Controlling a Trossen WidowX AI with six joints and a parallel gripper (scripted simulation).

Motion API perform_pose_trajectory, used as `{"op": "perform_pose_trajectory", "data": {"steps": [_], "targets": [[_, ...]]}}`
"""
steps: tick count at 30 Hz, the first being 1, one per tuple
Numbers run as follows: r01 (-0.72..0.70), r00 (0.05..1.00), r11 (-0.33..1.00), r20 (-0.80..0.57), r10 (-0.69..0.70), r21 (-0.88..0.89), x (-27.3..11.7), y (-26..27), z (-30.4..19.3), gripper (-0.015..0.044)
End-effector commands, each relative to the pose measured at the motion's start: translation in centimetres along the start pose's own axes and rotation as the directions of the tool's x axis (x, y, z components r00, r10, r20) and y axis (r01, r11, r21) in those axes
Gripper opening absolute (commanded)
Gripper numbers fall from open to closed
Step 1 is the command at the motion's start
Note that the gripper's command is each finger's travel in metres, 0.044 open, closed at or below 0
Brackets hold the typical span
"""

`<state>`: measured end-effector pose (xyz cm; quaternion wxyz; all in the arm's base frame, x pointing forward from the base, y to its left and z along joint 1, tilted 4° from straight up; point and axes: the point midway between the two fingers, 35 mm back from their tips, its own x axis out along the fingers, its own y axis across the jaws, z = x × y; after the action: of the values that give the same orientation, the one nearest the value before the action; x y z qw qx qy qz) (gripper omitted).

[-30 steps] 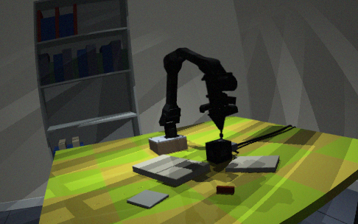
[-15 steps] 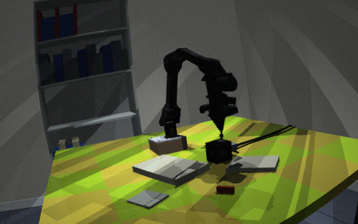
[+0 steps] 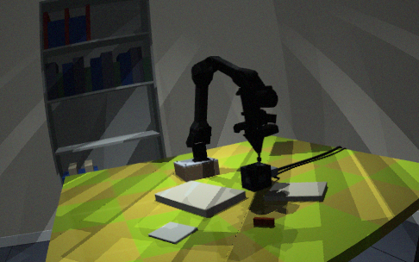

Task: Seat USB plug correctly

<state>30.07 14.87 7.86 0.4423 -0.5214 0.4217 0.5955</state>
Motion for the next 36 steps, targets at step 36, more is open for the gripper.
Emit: {"op": "perform_pose_trajectory", "data": {"steps": [36], "targets": [[0.002,1.000,1.000,0.005,-0.002,0.006,0.48,-0.04,0.05,0.0000]]}}
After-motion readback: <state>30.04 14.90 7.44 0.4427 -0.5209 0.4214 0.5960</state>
